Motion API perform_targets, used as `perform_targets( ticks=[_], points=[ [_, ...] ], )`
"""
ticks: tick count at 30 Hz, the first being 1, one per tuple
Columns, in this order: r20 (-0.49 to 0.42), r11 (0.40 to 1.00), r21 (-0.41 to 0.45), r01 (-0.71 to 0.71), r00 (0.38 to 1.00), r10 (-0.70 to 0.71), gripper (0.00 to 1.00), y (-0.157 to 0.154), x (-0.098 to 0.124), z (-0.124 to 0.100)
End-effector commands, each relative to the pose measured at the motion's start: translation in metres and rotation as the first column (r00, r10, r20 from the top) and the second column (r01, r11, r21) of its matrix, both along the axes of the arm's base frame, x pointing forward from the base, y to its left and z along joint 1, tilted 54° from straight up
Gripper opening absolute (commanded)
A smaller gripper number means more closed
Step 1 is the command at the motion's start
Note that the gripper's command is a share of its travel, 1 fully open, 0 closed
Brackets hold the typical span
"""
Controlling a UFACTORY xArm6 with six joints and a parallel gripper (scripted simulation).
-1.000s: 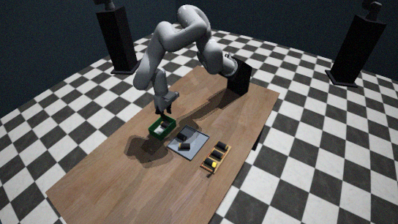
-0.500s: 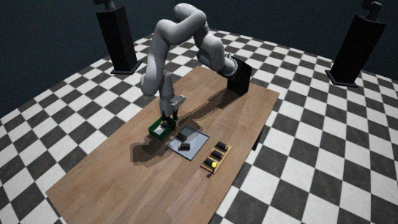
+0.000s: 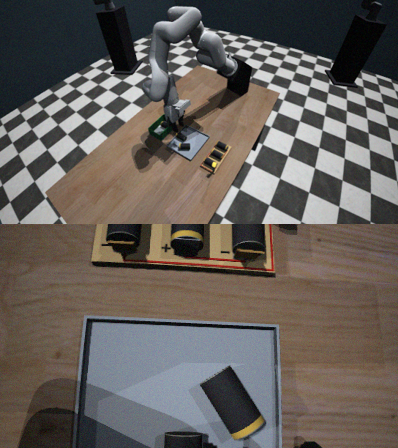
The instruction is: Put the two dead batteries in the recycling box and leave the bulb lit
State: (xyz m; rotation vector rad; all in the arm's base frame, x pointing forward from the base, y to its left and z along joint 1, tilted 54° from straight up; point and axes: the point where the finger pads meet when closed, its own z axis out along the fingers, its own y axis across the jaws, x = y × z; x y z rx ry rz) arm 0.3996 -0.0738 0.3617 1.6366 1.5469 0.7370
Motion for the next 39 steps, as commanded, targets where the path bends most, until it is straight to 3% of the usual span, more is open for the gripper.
perform_targets(
  ticks=[1,23,39],
  points=[
    [-0.076,0.977,-0.107,0.182,0.979,-0.191,0.51,0.003,0.002,0.001],
    [-0.076,0.977,-0.107,0.182,0.979,-0.191,0.51,0.003,0.002,0.001],
    [-0.076,0.977,-0.107,0.182,0.979,-0.191,0.51,0.036,0.019,0.003]
  ],
)
